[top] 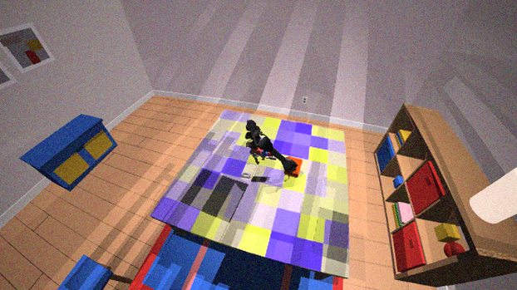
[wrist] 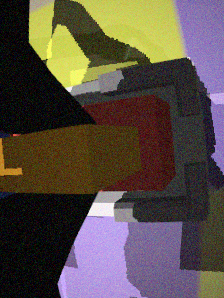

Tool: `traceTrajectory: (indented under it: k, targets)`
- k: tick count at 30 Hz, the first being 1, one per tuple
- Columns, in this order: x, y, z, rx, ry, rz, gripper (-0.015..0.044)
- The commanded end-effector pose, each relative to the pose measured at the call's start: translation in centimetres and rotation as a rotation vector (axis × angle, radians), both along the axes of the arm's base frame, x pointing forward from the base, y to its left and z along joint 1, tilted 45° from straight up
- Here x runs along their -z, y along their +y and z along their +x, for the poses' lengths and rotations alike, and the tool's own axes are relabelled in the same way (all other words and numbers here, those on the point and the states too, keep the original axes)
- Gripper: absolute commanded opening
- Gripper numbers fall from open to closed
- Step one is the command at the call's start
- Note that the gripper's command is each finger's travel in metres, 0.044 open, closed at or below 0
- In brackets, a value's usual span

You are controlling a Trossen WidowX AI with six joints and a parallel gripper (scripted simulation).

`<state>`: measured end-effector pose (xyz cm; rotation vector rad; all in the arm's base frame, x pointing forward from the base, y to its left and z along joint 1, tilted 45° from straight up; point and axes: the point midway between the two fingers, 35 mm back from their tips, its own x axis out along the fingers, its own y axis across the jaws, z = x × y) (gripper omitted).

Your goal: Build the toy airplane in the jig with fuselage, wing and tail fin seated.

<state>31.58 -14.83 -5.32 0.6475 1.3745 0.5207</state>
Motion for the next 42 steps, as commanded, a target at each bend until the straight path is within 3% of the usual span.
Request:
traceTrajectory:
  k: [1,33,42]
  targets:
    - [0.16,0.14,-0.03,0.004,0.004,0.004,0.0065]
    - [0.22,0.10,0.00,0.004,0.004,0.004,0.0065]
    - [0.10,0.05,0.02,0.000,0.000,0.001,0.0000]
